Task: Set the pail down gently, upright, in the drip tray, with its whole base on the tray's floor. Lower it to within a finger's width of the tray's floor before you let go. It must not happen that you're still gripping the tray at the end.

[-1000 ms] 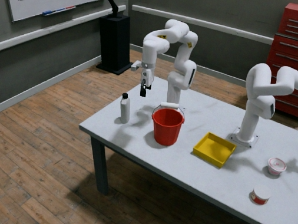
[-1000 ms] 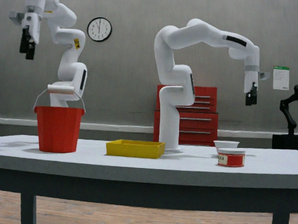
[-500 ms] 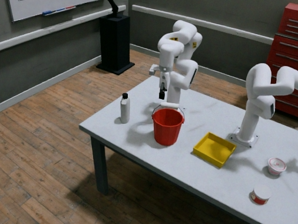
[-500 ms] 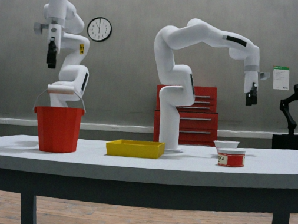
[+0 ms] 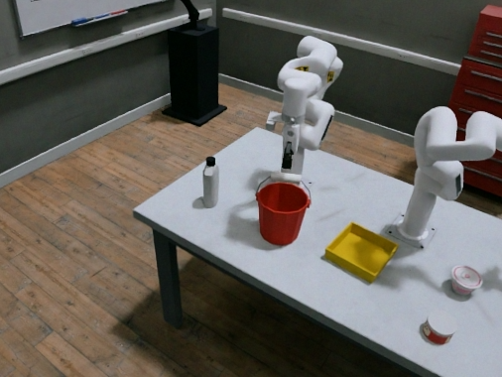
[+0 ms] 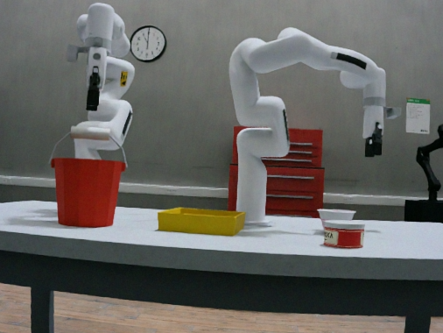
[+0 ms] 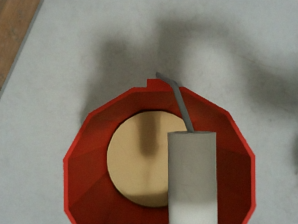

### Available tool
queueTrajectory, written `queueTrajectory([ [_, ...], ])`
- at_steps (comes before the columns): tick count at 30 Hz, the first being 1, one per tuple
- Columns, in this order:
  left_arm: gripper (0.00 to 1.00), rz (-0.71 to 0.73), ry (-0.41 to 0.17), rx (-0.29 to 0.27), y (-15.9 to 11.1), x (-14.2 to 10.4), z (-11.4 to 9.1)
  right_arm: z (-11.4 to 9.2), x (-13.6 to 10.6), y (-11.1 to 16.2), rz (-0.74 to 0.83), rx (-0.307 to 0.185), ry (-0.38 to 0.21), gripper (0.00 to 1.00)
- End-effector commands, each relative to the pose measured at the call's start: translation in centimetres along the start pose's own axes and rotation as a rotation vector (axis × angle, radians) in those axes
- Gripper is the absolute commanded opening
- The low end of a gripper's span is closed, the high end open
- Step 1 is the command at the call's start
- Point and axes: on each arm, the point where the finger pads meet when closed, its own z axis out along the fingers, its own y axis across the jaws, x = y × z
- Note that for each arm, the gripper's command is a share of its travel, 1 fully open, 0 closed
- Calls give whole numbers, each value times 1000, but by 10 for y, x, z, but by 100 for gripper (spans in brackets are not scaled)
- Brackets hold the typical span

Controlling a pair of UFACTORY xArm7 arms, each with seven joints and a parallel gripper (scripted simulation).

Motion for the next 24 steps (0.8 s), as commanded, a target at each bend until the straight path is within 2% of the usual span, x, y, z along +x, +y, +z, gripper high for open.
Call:
queueTrajectory([
  [1, 100, 0, 3, 0, 0, 1, -1, -1, -1, 0, 0, 3, 0, 100],
  [15, 100, 0, 3, 0, 0, 1, -1, 1, -1, 0, 0, 3, 1, 100],
  [24, 100, 0, 3, 0, 0, 1, -1, 10, 0, 0, 0, 3, 2, 100],
])
